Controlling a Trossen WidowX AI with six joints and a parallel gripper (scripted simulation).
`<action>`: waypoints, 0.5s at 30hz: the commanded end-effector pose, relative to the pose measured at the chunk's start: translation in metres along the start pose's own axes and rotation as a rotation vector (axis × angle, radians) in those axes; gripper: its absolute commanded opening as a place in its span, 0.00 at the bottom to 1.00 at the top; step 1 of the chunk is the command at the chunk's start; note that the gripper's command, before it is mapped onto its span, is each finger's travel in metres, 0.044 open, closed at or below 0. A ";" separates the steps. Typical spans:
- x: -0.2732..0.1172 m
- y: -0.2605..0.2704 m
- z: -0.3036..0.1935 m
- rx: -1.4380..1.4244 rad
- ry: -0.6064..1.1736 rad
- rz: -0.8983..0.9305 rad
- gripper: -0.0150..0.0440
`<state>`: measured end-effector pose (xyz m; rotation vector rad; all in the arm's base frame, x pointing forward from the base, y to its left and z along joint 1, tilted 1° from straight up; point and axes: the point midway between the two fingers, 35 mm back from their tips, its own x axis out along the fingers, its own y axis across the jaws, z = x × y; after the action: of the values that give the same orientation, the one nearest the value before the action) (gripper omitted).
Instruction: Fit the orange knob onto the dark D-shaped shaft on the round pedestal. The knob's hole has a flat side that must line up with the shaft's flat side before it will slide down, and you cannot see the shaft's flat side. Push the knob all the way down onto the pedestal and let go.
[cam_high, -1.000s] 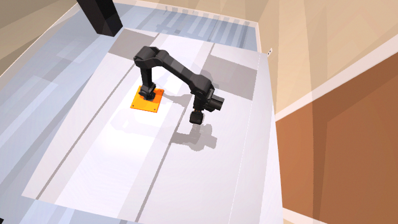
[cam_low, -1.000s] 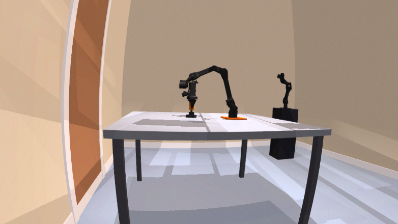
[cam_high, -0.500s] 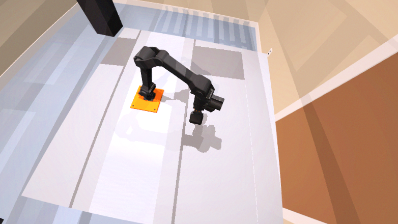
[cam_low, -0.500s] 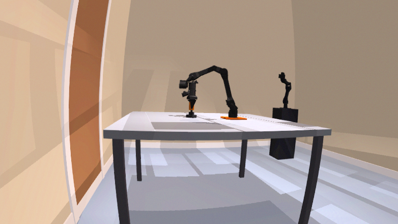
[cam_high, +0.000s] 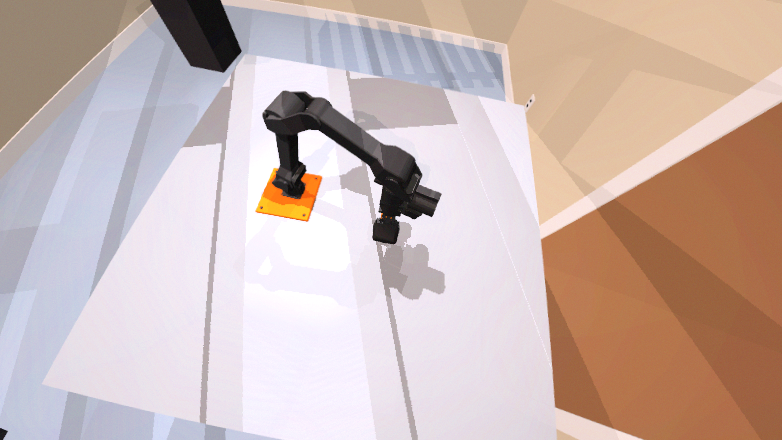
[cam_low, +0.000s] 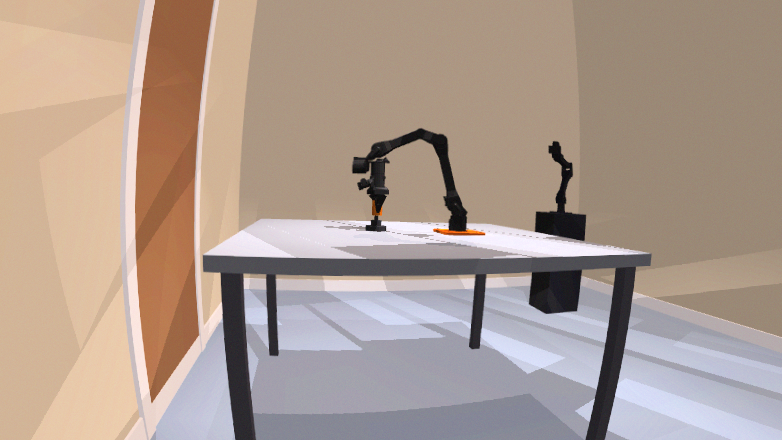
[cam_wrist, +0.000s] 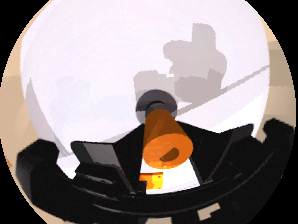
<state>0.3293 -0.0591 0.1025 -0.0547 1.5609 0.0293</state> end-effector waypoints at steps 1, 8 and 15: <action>-0.004 -0.001 0.003 -0.019 -0.010 -0.003 0.25; -0.001 -0.001 0.006 -0.019 -0.010 -0.003 0.25; 0.002 -0.002 0.006 -0.019 -0.010 -0.003 0.25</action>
<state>0.3338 -0.0599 0.1016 -0.0658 1.5538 0.0380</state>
